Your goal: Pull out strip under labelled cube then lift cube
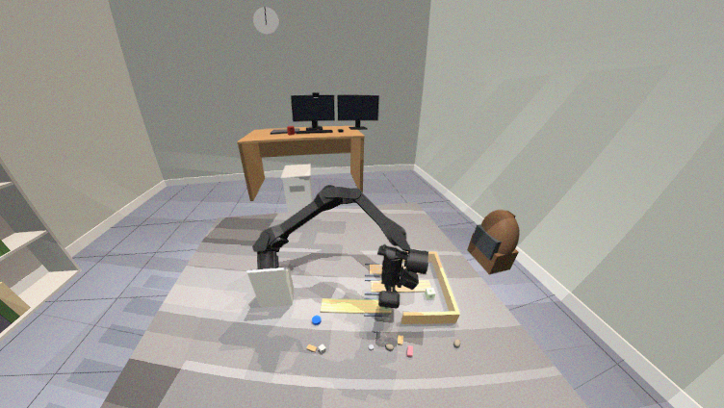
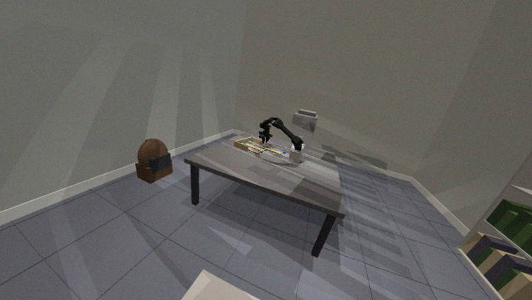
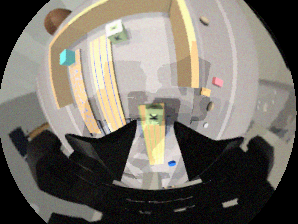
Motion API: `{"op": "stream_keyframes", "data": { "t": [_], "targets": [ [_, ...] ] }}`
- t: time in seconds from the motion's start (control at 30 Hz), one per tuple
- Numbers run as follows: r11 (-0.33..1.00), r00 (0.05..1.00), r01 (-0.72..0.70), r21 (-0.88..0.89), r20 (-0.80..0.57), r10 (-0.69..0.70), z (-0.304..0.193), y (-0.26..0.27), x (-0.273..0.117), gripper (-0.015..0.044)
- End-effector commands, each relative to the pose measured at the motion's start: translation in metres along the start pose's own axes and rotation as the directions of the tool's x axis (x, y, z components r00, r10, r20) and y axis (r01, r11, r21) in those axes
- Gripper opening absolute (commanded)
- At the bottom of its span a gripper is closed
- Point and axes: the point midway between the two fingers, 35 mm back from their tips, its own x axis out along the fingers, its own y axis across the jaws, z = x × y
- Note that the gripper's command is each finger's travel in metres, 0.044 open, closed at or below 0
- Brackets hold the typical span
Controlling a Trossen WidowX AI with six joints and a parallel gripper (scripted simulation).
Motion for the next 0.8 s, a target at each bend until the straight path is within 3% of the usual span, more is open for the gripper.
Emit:
{"op": "stream_keyframes", "data": {
  "t": [0.0, 0.77],
  "targets": [
    [1.000, 1.000, -0.005, 0.004, -0.001, 0.005, 0.000, 0.001, 0.008, 0.0250],
    [1.000, 1.000, -0.007, 0.004, -0.002, 0.007, -0.001, 0.002, 0.045, 0.0250]
  ]
}}
